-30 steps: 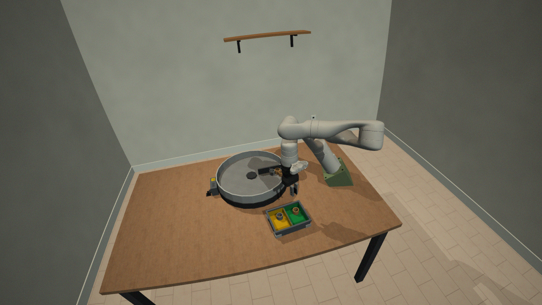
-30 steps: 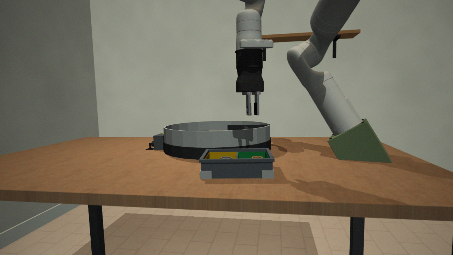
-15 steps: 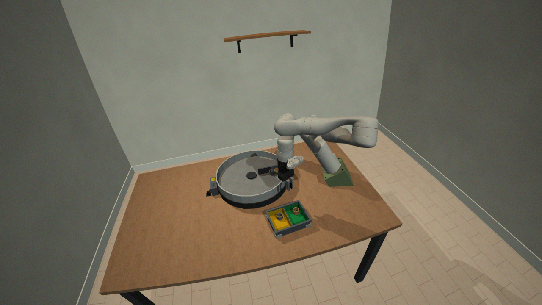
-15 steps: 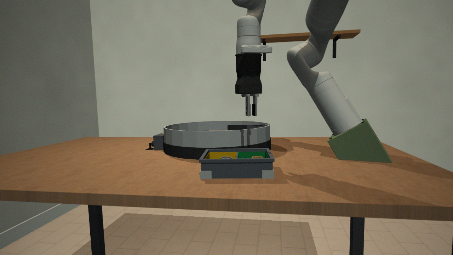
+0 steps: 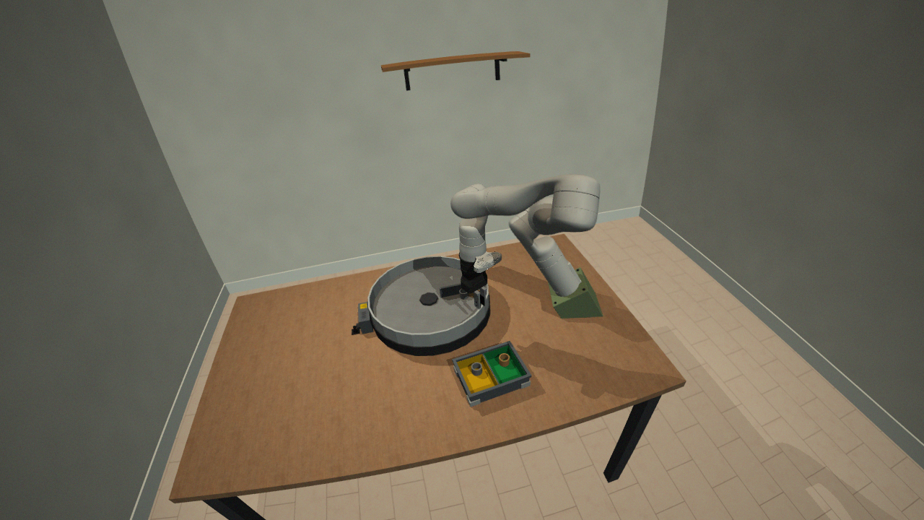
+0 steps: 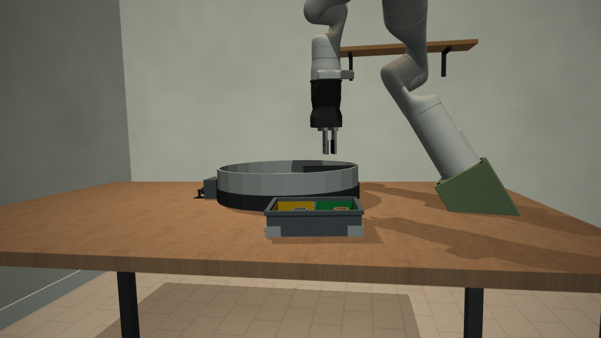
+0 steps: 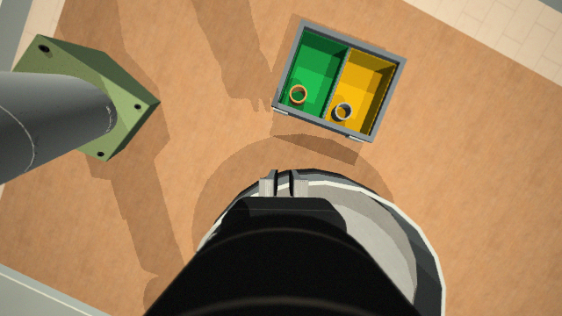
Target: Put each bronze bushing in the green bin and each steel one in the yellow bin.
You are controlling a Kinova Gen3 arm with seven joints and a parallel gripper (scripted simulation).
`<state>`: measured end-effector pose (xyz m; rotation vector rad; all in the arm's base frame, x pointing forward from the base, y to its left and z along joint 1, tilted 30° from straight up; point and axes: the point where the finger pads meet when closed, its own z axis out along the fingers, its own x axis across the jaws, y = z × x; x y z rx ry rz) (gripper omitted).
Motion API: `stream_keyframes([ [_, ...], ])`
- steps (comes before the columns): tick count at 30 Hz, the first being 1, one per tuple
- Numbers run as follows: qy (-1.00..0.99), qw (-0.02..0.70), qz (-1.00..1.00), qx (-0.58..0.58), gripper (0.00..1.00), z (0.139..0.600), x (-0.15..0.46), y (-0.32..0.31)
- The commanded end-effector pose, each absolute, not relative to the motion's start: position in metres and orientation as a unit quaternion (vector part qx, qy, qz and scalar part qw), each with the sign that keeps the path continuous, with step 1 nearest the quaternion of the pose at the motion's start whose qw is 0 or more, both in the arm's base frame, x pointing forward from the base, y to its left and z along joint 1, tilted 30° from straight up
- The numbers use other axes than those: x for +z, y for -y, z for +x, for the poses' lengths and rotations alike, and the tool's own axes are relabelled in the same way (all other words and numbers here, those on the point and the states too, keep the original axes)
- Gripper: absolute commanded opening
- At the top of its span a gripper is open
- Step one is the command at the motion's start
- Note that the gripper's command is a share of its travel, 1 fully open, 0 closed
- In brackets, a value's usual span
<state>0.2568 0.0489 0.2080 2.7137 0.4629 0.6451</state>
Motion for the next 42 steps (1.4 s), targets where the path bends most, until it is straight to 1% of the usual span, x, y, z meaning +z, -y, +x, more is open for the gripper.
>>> stream_keyframes([
  [1, -0.140, 0.130, 0.955, 0.227, 0.40, 0.259, 0.213, -0.021],
  [7, -0.140, 0.130, 0.955, 0.227, 0.40, 0.260, 0.215, -0.009],
  [12, -0.140, 0.130, 0.955, 0.227, 0.40, 0.264, 0.224, 0.049],
  [15, -0.140, 0.130, 0.955, 0.227, 0.40, 0.264, 0.224, 0.049],
  [18, -0.140, 0.130, 0.955, 0.227, 0.40, 0.266, 0.229, 0.084],
  [20, -0.140, 0.130, 0.955, 0.227, 0.40, 0.266, 0.229, 0.084],
  [22, -0.140, 0.130, 0.955, 0.227, 0.40, 0.268, 0.233, 0.107],
  [32, -0.140, 0.130, 0.955, 0.227, 0.40, 0.268, 0.233, 0.107],
  [42, -0.141, 0.132, 0.955, 0.226, 0.40, 0.275, 0.220, 0.110],
])
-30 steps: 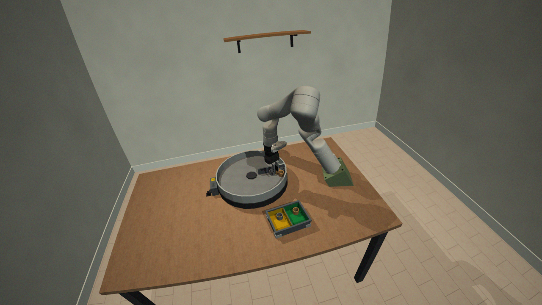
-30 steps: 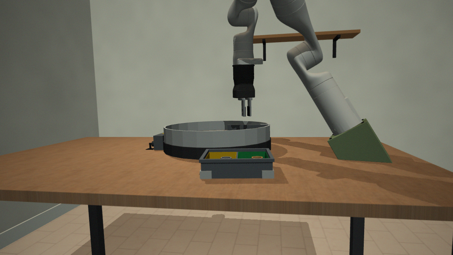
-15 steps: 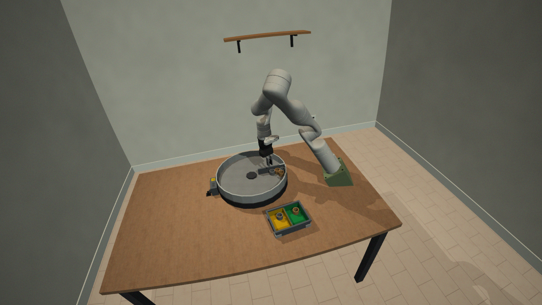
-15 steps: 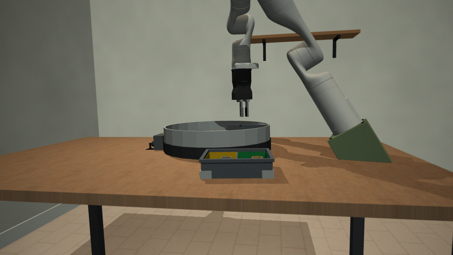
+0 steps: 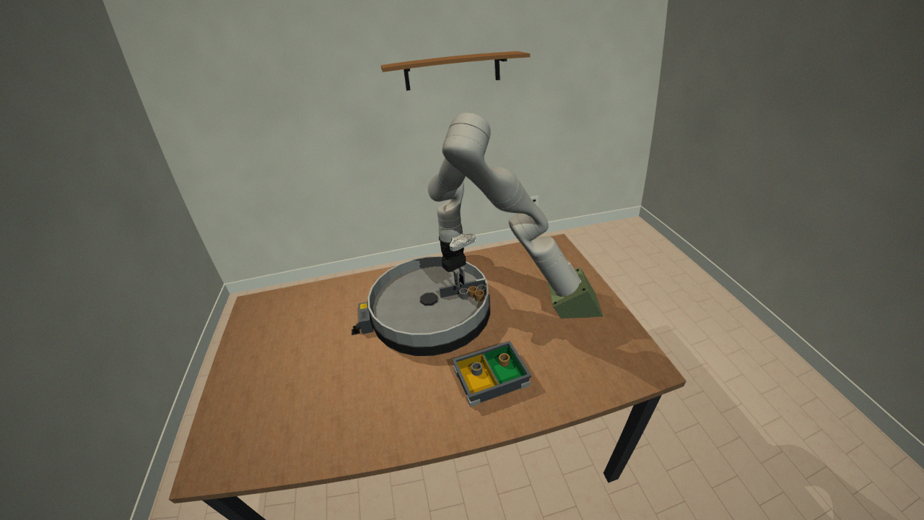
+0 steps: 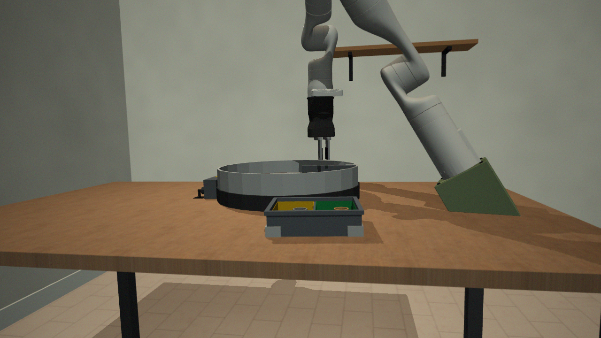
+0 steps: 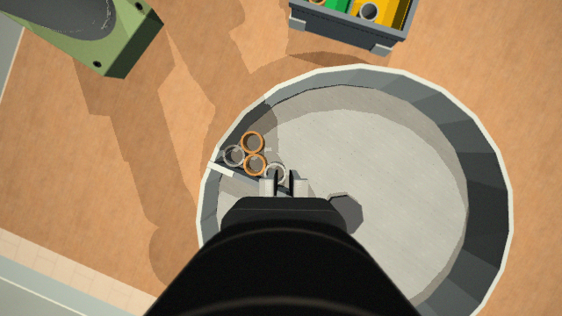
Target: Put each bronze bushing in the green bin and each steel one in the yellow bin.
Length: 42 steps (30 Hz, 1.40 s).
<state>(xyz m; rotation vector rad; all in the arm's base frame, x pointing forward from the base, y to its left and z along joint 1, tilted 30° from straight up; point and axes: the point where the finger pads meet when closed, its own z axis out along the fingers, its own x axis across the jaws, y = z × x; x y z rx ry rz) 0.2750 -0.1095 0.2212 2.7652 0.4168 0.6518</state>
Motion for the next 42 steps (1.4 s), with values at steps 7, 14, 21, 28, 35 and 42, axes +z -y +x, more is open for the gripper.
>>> stream_keyframes([
  [7, -0.140, 0.131, 0.955, 0.226, 0.40, 0.281, 0.208, 0.113],
  [14, -0.140, 0.130, 0.955, 0.226, 0.40, 0.287, 0.198, 0.115],
  [21, -0.140, 0.130, 0.955, 0.226, 0.40, 0.288, 0.195, 0.116],
  [28, -0.140, 0.131, 0.955, 0.226, 0.40, 0.289, 0.193, 0.116],
  [35, -0.140, 0.131, 0.955, 0.226, 0.40, 0.291, 0.189, 0.117],
  [42, -0.140, 0.131, 0.955, 0.226, 0.40, 0.294, 0.183, 0.118],
])
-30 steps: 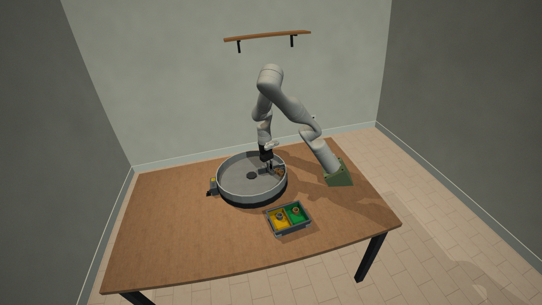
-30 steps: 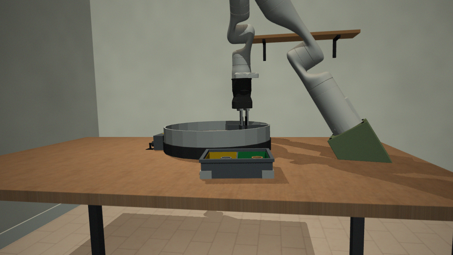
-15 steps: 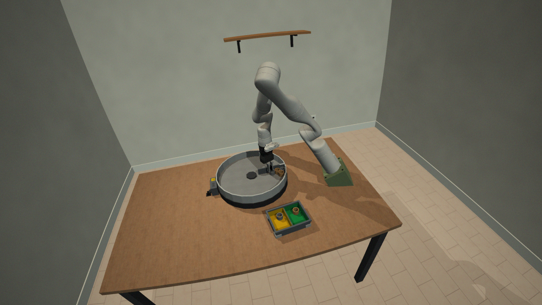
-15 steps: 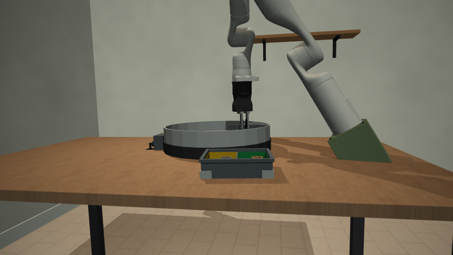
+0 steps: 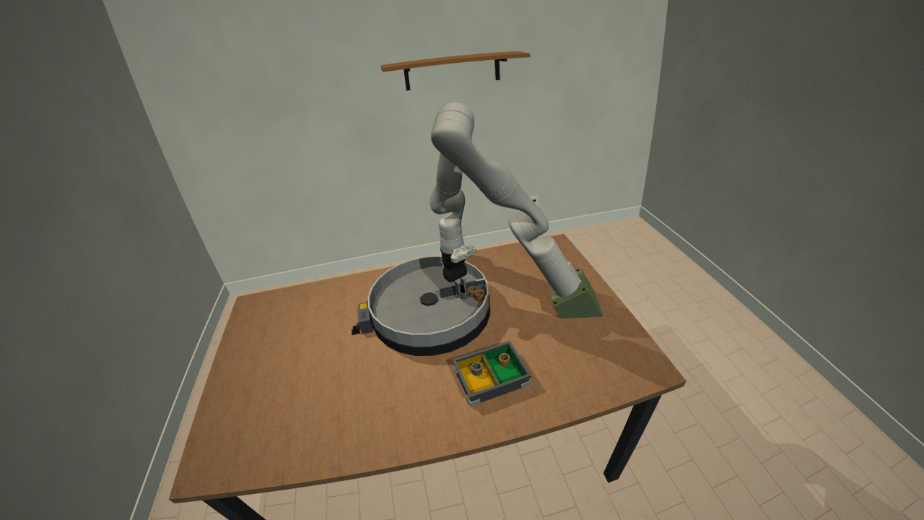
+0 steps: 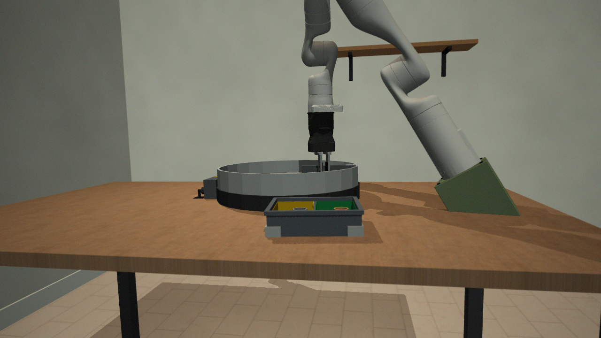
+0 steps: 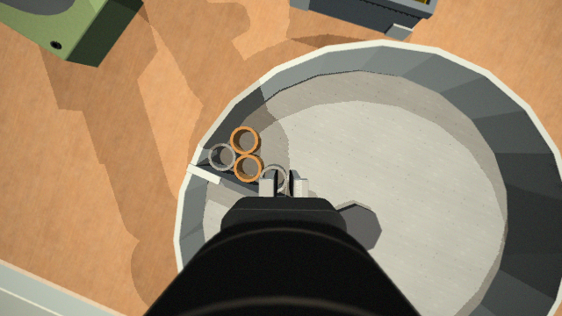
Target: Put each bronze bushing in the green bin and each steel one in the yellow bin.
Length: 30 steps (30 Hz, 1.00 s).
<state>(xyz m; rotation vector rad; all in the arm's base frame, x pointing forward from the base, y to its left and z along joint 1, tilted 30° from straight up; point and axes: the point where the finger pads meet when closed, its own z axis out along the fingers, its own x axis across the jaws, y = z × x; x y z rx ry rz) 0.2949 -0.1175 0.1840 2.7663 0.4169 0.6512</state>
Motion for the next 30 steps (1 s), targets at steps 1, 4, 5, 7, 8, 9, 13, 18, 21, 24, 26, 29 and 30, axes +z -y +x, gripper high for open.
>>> stream_keyframes([
  [1, -0.140, 0.131, 0.955, 0.226, 0.40, 0.294, 0.183, 0.118],
  [4, -0.140, 0.131, 0.955, 0.226, 0.40, 0.295, 0.182, 0.119],
  [5, -0.140, 0.131, 0.955, 0.226, 0.40, 0.296, 0.181, 0.119],
  [7, -0.140, 0.130, 0.955, 0.226, 0.40, 0.297, 0.179, 0.119],
  [8, -0.140, 0.130, 0.955, 0.226, 0.40, 0.298, 0.177, 0.120],
  [9, -0.140, 0.130, 0.955, 0.226, 0.40, 0.298, 0.177, 0.120],
  [13, -0.140, 0.130, 0.955, 0.226, 0.40, 0.299, 0.175, 0.120],
  [18, -0.140, 0.130, 0.955, 0.226, 0.40, 0.301, 0.172, 0.121],
  [21, -0.140, 0.130, 0.955, 0.226, 0.40, 0.301, 0.172, 0.121],
  [24, -0.140, 0.130, 0.955, 0.226, 0.40, 0.301, 0.172, 0.121],
  [26, -0.140, 0.130, 0.955, 0.226, 0.40, 0.301, 0.172, 0.121],
  [29, -0.141, 0.131, 0.955, 0.226, 0.00, 0.301, 0.172, 0.121],
  [30, -0.141, 0.131, 0.955, 0.226, 0.00, 0.301, 0.172, 0.121],
])
